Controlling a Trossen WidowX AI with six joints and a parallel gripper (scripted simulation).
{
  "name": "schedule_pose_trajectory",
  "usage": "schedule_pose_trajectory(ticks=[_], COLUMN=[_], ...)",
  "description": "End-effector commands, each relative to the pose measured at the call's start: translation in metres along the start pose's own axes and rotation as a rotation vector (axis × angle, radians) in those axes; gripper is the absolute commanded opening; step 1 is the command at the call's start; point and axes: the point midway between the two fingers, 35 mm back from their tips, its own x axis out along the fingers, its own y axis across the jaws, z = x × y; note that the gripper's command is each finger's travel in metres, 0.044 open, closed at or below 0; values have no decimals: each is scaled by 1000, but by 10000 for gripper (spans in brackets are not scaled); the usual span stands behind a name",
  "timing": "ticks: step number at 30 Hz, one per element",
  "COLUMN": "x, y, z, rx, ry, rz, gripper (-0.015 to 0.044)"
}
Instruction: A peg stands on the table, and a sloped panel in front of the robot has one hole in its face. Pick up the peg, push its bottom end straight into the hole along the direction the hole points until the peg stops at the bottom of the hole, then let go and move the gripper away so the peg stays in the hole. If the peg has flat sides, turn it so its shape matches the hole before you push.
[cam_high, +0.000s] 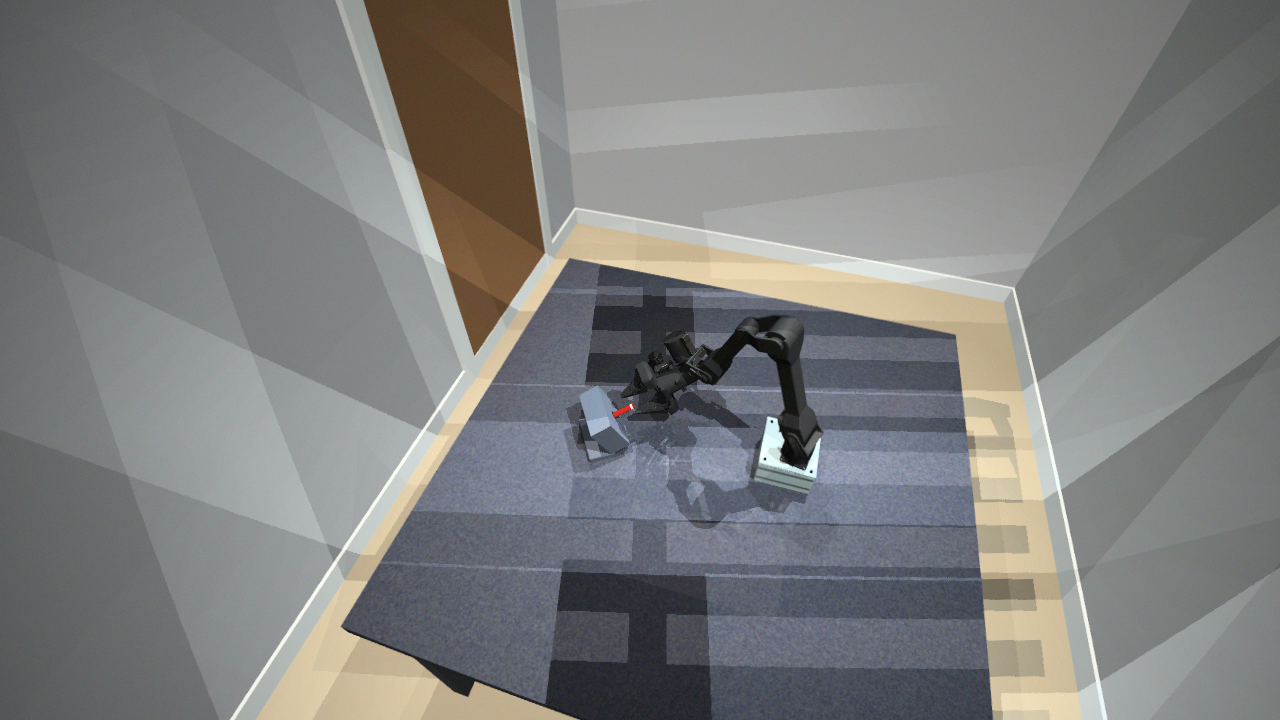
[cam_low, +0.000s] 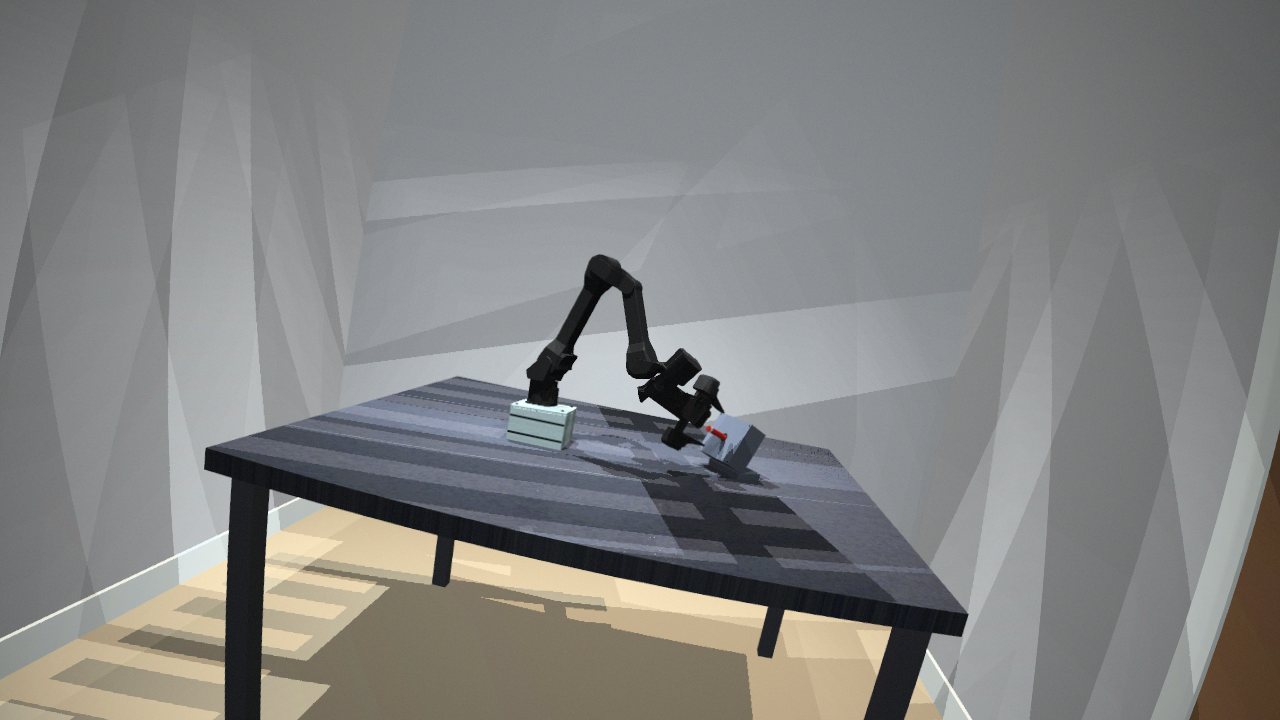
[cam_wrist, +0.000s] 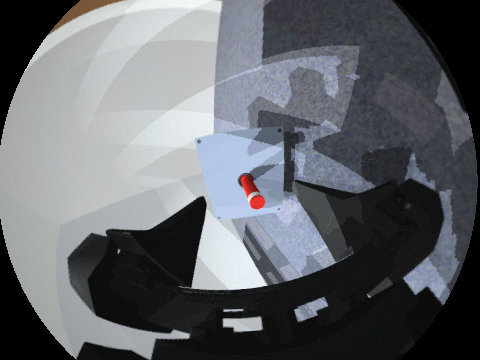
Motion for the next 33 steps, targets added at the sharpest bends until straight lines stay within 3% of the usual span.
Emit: schedule_pose_trajectory(ticks=[1,33], x=[-8,-61], y=[-1,-2], z=[0,4], rx=[-1,5], ry=[3,-1], rz=[-1,0], gripper=[440,440])
